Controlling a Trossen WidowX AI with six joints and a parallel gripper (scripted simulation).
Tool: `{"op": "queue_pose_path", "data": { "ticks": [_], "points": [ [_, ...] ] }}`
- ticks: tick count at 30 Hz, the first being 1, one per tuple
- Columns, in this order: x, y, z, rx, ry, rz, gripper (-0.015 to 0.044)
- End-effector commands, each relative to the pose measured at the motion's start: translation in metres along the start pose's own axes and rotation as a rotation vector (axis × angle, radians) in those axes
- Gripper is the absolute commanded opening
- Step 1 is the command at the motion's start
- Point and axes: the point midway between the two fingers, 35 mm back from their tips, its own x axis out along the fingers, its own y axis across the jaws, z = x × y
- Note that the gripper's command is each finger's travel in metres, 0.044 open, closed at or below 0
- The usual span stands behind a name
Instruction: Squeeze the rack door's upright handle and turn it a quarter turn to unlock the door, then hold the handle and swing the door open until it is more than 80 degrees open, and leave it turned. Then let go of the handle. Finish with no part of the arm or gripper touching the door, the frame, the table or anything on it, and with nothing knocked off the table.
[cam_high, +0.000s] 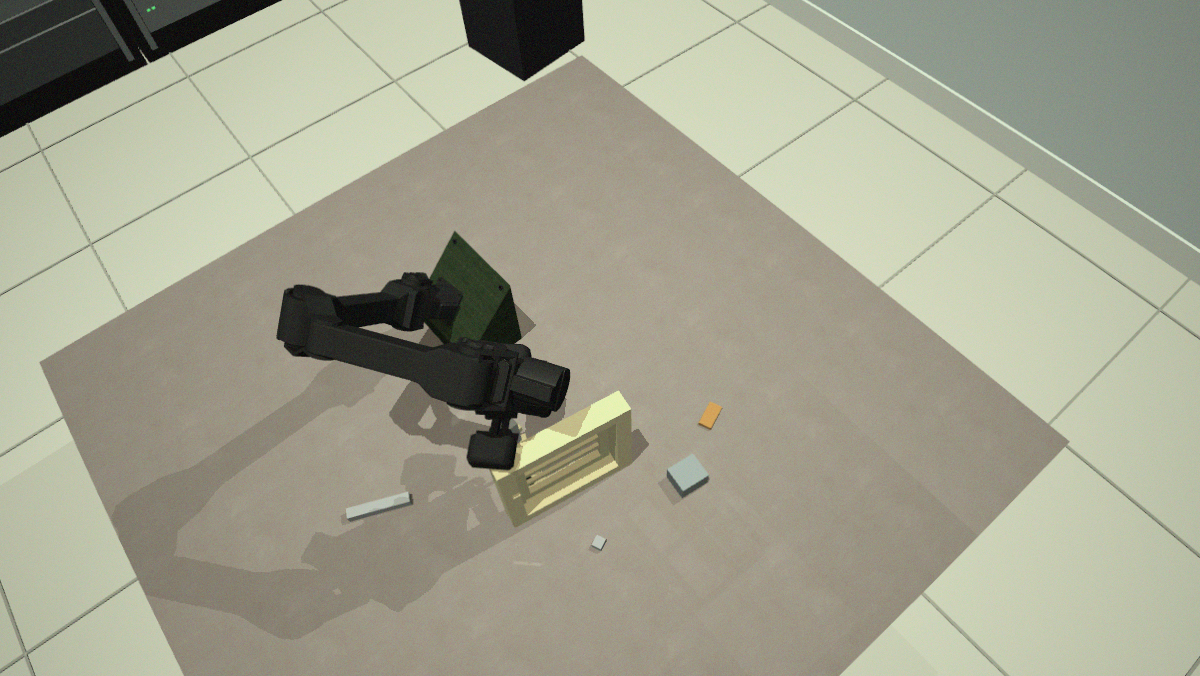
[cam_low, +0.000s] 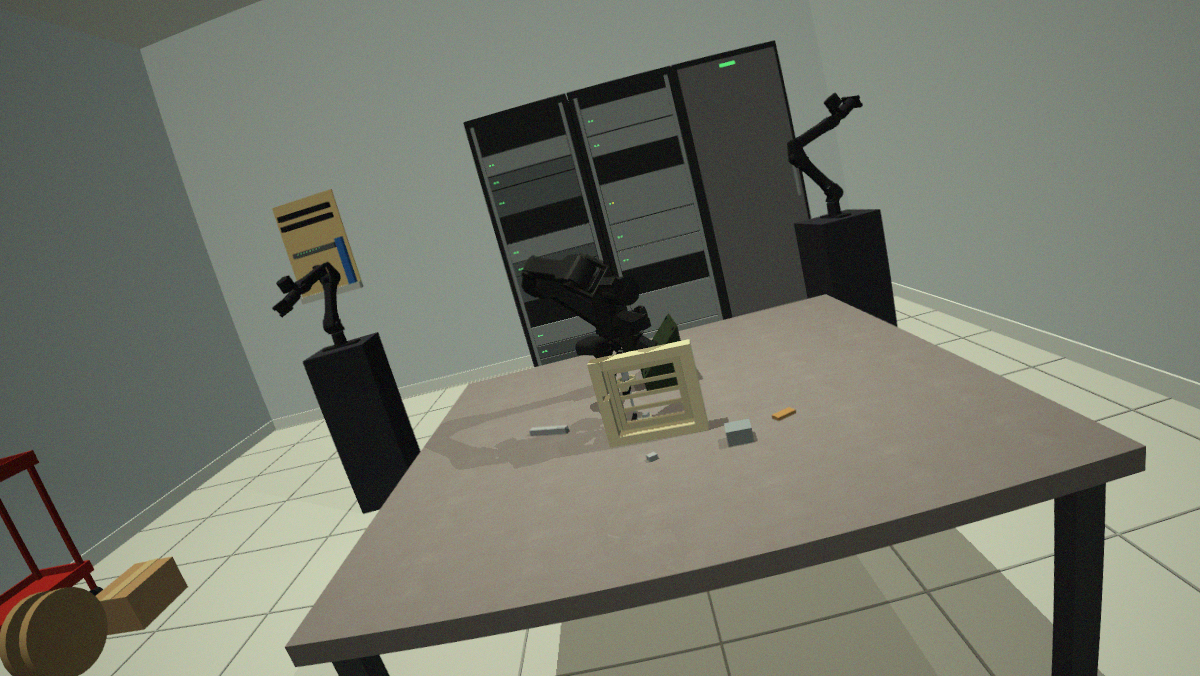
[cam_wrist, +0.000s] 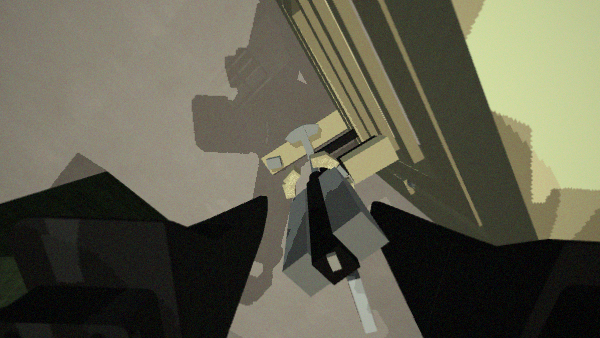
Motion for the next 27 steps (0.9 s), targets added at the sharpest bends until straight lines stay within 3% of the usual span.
{"op": "queue_pose_path", "data": {
  "ticks": [1, 14, 19, 27],
  "points": [
    [0.0017, -0.0019, 0.0018, -0.172, -0.004, -0.003, 0.0286],
    [0.0017, -0.0018, 0.0018, -0.783, -0.003, -0.004, 0.0286],
    [0.0017, -0.0018, 0.0018, -0.791, -0.003, -0.004, 0.0286],
    [0.0017, -0.0018, 0.0018, -0.791, -0.003, -0.004, 0.0233]
  ]
}}
